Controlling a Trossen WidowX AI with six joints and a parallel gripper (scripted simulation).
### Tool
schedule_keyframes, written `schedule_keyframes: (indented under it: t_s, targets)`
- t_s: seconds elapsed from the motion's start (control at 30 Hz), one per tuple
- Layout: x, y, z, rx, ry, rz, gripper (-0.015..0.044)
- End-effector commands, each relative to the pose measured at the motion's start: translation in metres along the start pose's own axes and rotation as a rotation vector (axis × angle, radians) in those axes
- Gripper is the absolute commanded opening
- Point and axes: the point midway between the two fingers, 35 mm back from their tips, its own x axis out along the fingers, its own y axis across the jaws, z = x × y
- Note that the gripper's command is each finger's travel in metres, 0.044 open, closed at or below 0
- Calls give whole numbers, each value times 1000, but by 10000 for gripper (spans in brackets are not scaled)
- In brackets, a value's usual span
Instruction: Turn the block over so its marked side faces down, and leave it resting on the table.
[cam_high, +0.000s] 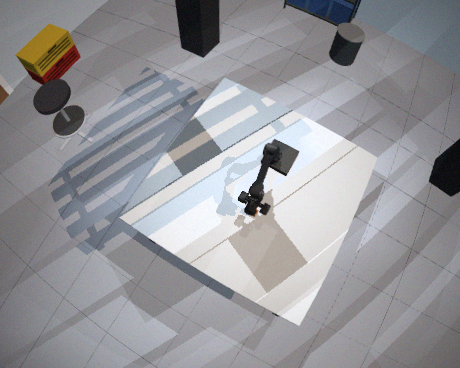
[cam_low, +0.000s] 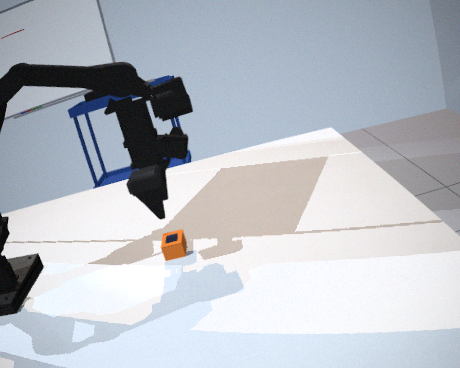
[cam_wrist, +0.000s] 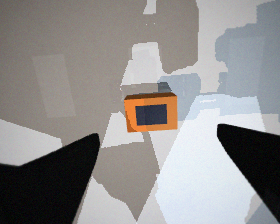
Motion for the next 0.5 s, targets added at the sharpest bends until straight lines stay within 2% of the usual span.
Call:
schedule_keyframes:
  t_s: [0.0,0.47]
  targets:
    - [28,-1,-3,8,16,-10,440]
    - [49,0,-4,7,17,-10,440]
